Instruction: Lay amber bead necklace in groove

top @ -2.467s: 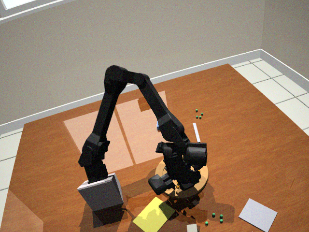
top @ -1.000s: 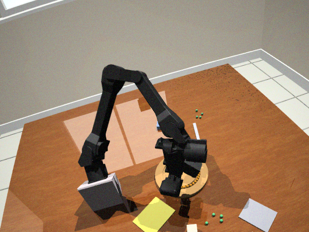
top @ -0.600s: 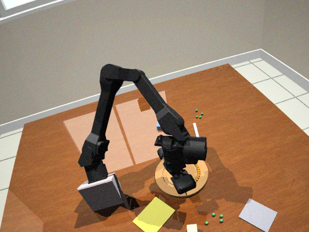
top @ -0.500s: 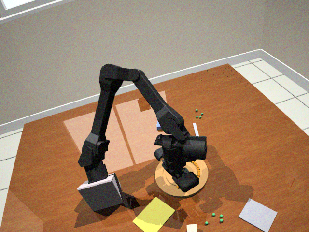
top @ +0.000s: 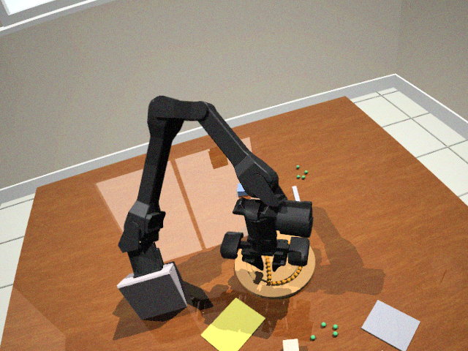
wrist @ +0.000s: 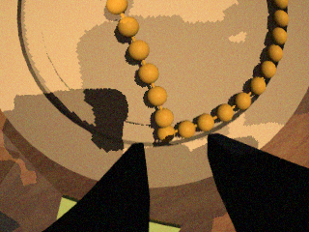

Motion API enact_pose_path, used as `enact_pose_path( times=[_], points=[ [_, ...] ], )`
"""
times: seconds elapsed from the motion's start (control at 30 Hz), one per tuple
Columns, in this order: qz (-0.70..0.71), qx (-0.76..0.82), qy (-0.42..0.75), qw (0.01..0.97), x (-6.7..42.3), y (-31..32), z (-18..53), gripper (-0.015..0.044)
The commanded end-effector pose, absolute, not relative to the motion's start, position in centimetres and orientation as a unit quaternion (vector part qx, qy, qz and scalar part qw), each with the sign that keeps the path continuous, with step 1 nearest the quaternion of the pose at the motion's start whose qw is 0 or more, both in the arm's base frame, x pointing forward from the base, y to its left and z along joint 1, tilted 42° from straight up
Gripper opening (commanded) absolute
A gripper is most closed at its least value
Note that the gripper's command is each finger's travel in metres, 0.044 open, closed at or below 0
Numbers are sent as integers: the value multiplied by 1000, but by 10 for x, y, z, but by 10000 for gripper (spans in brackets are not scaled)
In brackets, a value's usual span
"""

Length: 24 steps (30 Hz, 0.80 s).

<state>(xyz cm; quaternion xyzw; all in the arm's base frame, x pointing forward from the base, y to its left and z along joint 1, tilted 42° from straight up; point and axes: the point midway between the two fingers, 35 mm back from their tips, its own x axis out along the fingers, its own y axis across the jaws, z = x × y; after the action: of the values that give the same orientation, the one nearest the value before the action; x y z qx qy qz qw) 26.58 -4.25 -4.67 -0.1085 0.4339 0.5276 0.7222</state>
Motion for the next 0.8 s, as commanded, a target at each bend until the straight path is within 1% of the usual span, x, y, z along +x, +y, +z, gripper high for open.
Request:
enact_pose_path(
  times=[0.0,0.77],
  points=[
    [559,-164,397,709,265,-44,-45,120],
    [557,-165,396,711,268,-32,-59,120]
  ],
)
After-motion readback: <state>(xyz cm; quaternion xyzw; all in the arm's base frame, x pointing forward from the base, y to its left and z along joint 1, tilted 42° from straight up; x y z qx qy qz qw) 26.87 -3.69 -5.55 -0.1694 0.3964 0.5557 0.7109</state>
